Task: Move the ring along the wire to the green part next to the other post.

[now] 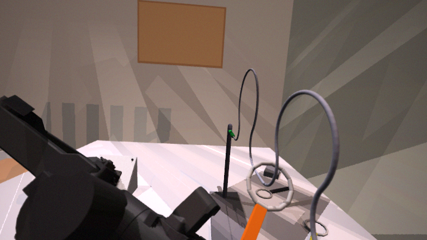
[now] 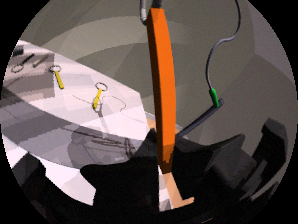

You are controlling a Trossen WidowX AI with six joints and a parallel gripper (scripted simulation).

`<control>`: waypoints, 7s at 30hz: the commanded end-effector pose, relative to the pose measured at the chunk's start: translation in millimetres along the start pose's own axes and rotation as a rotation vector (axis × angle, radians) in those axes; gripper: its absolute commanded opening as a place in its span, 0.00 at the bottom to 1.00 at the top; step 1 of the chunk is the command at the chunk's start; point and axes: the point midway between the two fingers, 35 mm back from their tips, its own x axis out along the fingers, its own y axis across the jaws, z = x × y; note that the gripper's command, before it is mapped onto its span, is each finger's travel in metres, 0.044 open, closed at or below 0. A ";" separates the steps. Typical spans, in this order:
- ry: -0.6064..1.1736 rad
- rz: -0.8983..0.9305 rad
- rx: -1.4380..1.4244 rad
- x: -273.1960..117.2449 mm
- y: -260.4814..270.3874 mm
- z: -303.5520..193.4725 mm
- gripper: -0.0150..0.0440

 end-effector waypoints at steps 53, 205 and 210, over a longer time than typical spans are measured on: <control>0.083 0.358 0.629 -43.7 121.3 48.5 0.00; 0.252 1.083 1.915 -162.1 77.0 273.6 0.00; 0.244 1.051 1.857 -161.2 78.8 271.7 0.00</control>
